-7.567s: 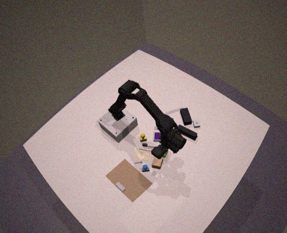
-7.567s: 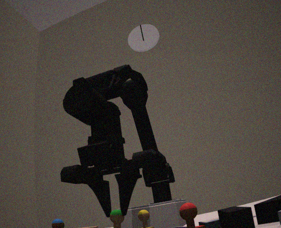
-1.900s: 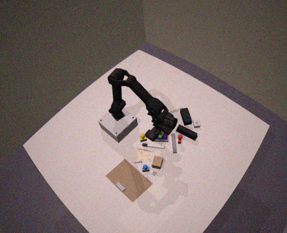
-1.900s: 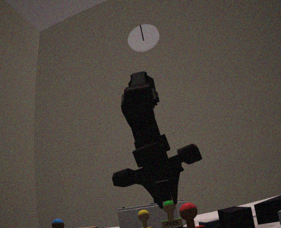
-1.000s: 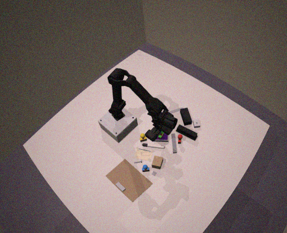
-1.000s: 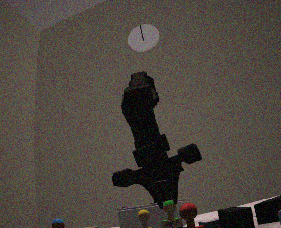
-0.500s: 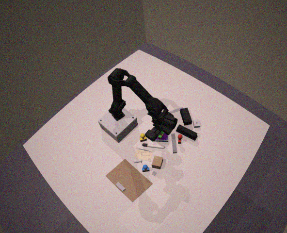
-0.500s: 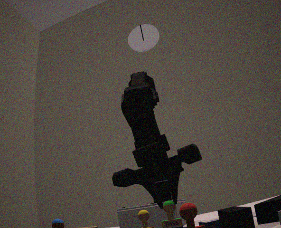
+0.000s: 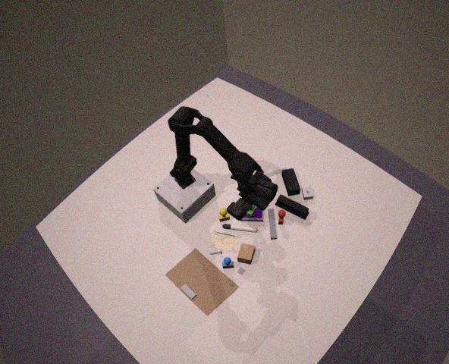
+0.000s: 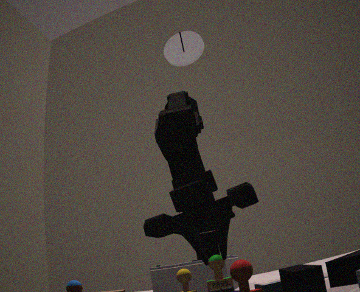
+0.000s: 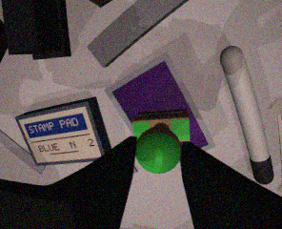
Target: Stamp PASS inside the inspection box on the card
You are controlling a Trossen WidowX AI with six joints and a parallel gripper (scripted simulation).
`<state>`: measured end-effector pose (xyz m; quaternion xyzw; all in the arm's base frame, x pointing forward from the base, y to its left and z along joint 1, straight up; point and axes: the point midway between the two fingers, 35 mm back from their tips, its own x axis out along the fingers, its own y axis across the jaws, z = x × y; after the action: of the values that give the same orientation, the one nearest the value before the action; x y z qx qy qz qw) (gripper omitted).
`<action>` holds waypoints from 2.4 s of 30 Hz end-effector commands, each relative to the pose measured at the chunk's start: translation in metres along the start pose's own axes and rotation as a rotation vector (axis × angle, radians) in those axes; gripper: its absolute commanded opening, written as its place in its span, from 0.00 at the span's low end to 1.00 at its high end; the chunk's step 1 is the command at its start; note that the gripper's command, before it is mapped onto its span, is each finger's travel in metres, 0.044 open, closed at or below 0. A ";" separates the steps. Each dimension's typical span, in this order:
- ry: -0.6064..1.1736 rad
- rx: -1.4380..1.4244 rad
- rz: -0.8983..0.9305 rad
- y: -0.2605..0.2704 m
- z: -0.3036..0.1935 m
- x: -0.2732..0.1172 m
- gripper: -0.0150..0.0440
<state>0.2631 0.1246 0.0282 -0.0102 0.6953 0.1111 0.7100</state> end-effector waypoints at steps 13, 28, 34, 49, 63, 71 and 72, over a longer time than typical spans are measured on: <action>-0.001 -0.002 0.004 0.003 0.001 -0.016 0.25; -0.001 -0.002 0.004 0.006 0.002 -0.040 0.25; -0.001 -0.002 0.004 0.008 0.001 -0.050 0.25; -0.055 0.392 -0.008 -0.048 0.009 -0.060 0.25; -0.125 0.872 -0.015 -0.115 0.003 -0.069 0.25; -0.148 1.026 -0.016 -0.137 -0.002 -0.073 0.25; -0.148 1.026 -0.016 -0.137 -0.002 -0.072 0.25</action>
<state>0.2848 -0.0178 0.0812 0.3377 0.6110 -0.2429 0.6736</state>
